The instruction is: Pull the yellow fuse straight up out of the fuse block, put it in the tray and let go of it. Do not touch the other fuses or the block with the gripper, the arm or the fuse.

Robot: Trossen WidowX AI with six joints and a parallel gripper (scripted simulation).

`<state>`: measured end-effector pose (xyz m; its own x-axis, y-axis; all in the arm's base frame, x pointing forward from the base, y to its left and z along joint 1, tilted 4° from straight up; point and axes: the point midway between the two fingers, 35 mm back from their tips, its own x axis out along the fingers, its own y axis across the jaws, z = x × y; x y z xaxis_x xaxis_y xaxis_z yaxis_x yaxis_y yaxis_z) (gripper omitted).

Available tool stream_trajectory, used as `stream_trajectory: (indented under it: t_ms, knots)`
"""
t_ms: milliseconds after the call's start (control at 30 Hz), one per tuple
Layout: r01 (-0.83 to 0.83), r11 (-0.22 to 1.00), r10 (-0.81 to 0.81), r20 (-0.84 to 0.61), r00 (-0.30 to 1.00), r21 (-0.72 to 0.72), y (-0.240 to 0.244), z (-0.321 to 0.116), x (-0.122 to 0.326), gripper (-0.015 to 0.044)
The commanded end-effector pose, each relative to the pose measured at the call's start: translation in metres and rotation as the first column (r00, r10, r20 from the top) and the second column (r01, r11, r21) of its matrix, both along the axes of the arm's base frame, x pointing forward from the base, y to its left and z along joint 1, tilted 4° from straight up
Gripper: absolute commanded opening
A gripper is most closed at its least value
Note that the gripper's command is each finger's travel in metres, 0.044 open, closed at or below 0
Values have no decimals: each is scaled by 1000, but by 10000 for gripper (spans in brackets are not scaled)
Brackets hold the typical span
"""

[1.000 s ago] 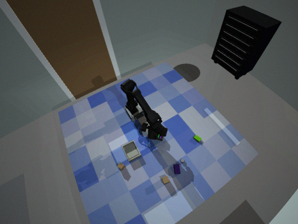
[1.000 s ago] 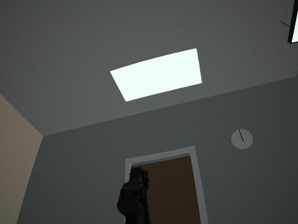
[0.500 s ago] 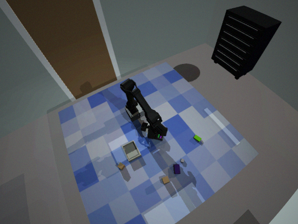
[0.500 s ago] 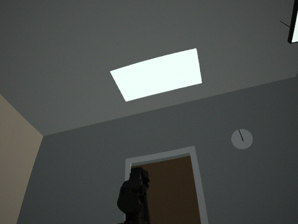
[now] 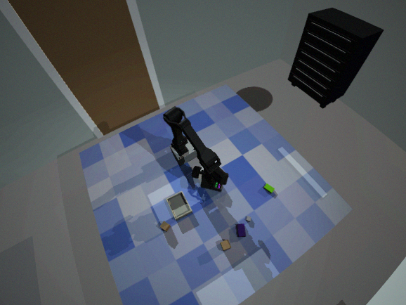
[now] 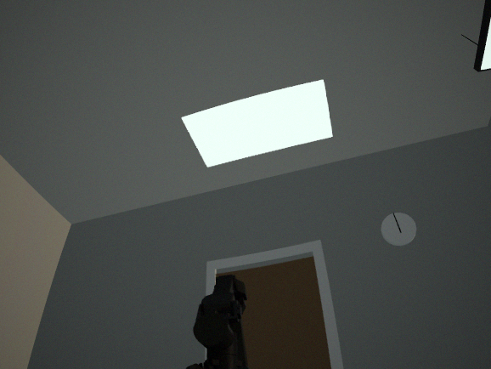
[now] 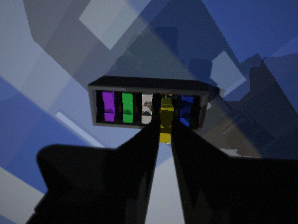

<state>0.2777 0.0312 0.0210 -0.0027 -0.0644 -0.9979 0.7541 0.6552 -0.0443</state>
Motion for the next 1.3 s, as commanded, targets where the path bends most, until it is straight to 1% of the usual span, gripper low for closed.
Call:
stream_trajectory:
  t_ms: [0, 533, 1033, 1267]
  knots:
    - [4, 1000, -4, -1, 1000, -3, 0, 2, 0, 0]
    - [4, 1000, -4, -1, 1000, -4, 0, 10, -1, 0]
    - [4, 1000, -4, -1, 1000, -4, 2, 32, 0, 0]
    - [4, 1000, -4, 1, 1000, -4, -25, 35, 9, 0]
